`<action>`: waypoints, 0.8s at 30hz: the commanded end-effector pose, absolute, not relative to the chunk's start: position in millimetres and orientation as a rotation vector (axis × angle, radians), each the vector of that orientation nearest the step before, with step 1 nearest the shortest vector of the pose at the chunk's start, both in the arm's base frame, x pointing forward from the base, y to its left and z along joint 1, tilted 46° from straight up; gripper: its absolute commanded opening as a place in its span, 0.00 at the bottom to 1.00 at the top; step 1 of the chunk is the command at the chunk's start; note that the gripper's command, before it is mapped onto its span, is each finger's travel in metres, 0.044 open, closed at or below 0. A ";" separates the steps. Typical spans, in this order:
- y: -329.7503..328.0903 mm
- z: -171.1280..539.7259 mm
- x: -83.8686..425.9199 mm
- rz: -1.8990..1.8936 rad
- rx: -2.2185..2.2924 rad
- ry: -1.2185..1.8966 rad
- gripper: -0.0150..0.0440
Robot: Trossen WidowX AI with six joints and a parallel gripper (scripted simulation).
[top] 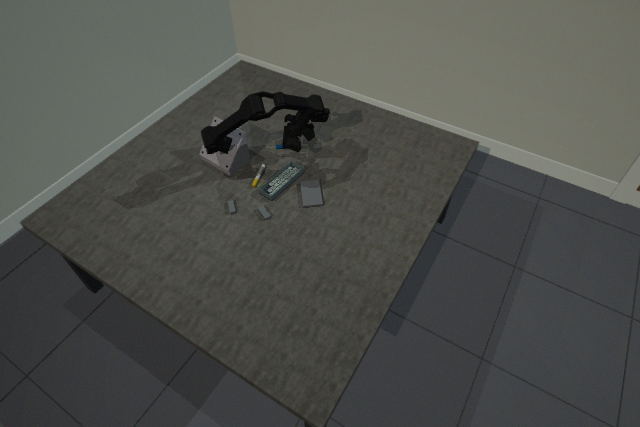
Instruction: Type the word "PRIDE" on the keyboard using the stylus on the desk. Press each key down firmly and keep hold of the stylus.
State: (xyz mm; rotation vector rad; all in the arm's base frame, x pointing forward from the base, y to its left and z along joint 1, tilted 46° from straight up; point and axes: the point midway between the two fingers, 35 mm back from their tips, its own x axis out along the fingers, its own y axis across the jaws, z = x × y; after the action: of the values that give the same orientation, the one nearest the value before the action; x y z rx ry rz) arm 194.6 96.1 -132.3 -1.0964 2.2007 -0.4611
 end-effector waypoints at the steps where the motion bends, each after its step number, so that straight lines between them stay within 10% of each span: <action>1: 102.3 -126.3 195.4 -0.463 -1.085 2.200 0.25; 24: 57.0 -72.7 208.7 -0.967 -1.121 1.399 0.25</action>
State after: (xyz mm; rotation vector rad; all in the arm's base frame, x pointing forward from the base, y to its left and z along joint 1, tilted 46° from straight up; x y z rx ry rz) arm 205.6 60.0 -80.9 -1.1384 1.5109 -0.9382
